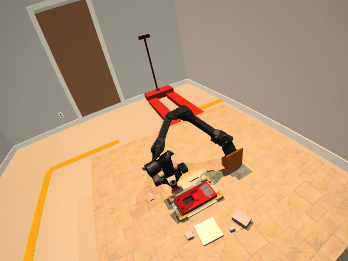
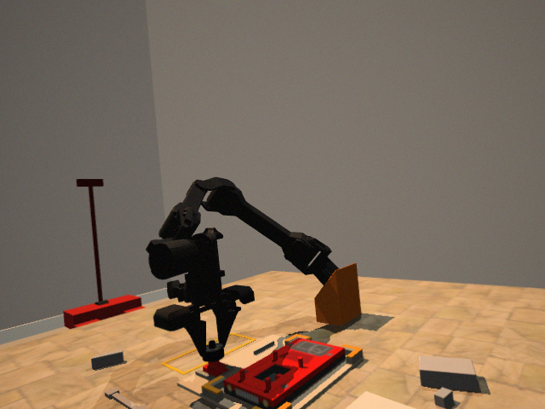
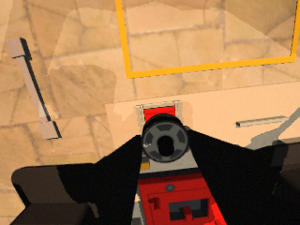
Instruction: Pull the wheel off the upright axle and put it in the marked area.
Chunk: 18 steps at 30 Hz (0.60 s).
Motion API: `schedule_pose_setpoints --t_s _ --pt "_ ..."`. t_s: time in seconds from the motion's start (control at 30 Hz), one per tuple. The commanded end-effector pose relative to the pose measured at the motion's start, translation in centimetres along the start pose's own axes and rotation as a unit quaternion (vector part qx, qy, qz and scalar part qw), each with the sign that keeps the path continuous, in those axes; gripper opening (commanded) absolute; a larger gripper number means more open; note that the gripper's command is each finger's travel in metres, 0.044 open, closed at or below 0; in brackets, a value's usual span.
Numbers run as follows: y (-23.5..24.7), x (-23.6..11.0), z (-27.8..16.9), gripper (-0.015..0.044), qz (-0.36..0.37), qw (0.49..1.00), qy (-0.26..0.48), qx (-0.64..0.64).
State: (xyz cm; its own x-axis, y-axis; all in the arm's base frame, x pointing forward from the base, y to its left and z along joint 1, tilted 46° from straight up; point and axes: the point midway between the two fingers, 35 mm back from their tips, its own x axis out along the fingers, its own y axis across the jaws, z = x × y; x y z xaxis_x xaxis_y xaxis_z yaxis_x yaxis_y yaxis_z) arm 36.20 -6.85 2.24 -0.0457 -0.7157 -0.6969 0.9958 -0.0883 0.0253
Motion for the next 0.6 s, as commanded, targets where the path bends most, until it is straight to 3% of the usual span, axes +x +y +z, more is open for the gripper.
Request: schedule_pose_setpoints --t_s 0.0,0.57 --pt "0.11 -0.39 -0.04 0.0 0.002 1.0 0.001 0.001" --pt "0.12 -0.95 -0.06 0.0 0.003 1.0 0.001 0.0"
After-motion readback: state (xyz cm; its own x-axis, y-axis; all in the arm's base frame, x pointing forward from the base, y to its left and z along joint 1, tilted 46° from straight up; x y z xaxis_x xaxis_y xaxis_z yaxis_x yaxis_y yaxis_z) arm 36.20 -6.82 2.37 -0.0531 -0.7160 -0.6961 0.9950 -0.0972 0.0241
